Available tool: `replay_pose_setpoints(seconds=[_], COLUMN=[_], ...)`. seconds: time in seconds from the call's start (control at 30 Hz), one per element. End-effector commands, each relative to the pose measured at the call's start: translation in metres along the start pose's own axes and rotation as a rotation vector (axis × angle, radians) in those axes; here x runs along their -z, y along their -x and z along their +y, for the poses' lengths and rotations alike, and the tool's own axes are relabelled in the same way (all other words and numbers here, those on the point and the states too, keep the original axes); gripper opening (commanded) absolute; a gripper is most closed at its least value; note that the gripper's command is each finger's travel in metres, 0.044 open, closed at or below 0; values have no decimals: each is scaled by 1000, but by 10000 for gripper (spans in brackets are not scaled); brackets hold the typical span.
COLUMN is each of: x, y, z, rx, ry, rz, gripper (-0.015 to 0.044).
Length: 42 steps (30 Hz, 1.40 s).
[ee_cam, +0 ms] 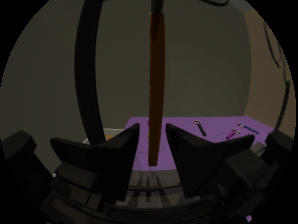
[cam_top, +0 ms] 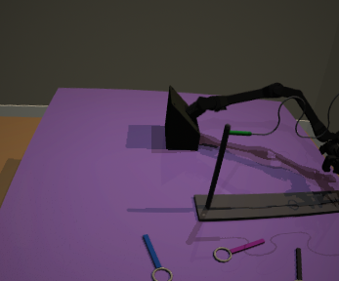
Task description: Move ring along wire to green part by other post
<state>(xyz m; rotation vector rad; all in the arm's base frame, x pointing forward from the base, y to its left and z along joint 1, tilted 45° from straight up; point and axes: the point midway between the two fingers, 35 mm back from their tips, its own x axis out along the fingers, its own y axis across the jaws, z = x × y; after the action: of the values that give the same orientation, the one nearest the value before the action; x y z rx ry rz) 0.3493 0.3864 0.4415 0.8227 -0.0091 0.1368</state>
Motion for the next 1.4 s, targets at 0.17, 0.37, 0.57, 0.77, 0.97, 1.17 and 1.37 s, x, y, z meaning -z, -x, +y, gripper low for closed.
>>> replay_pose_setpoints(seconds=[0.17, 0.37, 0.57, 0.77, 0.97, 1.17, 1.37], x=[0, 0, -1, -1, -1, -10, -15], y=[0, 0, 0, 0, 0, 0, 0], z=[1, 1, 0, 0, 0, 0, 0], rx=[-5, -5, -1, -1, -1, 5, 7], ry=[-6, -6, -2, -2, -2, -4, -5], rz=[3, 3, -1, -1, -1, -1, -1], gripper=[160, 160, 55, -63, -150, -150, -150])
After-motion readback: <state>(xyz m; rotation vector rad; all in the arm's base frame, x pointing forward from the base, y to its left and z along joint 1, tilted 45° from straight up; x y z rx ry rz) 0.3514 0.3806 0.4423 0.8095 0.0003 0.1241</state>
